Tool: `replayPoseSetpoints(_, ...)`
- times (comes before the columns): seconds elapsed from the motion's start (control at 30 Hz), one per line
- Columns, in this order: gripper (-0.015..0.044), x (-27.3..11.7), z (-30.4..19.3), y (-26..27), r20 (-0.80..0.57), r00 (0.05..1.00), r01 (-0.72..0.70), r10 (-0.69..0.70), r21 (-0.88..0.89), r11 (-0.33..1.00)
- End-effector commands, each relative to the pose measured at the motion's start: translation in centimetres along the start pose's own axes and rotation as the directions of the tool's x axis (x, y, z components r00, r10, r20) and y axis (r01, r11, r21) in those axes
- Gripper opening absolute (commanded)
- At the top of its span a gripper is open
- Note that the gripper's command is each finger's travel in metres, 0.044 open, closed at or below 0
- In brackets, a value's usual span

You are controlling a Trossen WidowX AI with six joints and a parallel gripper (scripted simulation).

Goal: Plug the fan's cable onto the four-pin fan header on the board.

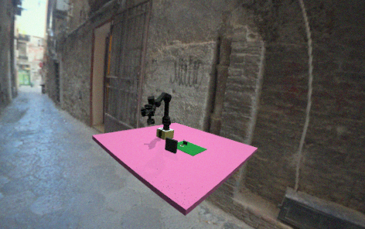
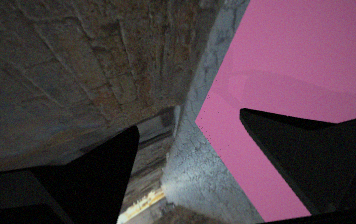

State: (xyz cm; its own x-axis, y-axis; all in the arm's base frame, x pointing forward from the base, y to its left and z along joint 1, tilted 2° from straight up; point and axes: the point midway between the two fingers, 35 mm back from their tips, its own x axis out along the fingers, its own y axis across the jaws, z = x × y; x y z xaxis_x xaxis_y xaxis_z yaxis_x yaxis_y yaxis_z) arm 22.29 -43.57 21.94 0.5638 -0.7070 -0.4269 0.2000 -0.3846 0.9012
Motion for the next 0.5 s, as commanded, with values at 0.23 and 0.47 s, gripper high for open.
replayPoseSetpoints(0.23,0.0440,-1.3,-16.7,-10.7,-0.216,0.898,0.428,-0.383,0.233,0.873)
replayPoseSetpoints(0.47,0.0440,-6.4,-24.8,-18.5,-0.254,0.741,0.671,-0.622,0.286,0.684)
